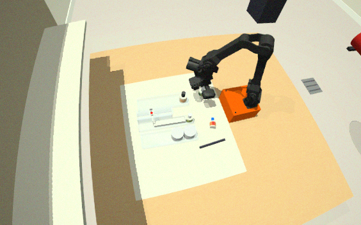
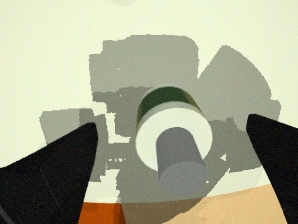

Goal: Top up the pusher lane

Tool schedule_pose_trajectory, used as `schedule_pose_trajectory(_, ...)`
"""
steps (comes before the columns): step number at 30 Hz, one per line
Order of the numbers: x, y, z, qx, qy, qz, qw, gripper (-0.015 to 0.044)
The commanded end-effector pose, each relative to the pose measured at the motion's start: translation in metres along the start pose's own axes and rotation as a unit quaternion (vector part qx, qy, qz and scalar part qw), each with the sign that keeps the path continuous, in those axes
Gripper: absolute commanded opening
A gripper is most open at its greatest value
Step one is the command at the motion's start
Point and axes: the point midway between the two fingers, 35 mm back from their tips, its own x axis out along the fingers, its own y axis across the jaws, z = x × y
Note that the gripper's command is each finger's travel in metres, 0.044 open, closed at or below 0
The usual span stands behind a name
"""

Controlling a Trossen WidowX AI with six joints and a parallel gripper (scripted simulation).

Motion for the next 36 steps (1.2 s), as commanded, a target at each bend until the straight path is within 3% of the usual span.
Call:
schedule_pose_trajectory(1,0.004,0.002,-0.002,-0.001,0.003,0.005,1.0,0.0361)
schedule_pose_trajectory(8,0.004,0.002,-0.002,-0.001,0.003,0.005,1.0,0.0177)
schedule_pose_trajectory(14,0.004,0.002,-0.002,-0.001,0.003,0.005,1.0,0.0138)
schedule_pose_trajectory(19,-0.014,-0.001,0.0,-0.001,0.003,0.005,1.0,0.0006)
schedule_pose_trajectory(30,-0.096,-0.003,-0.003,-0.001,0.003,0.004,1.0,0.0)
schedule_pose_trajectory(36,-0.099,0.002,0.0,0.001,0.003,0.005,1.0,0.0)
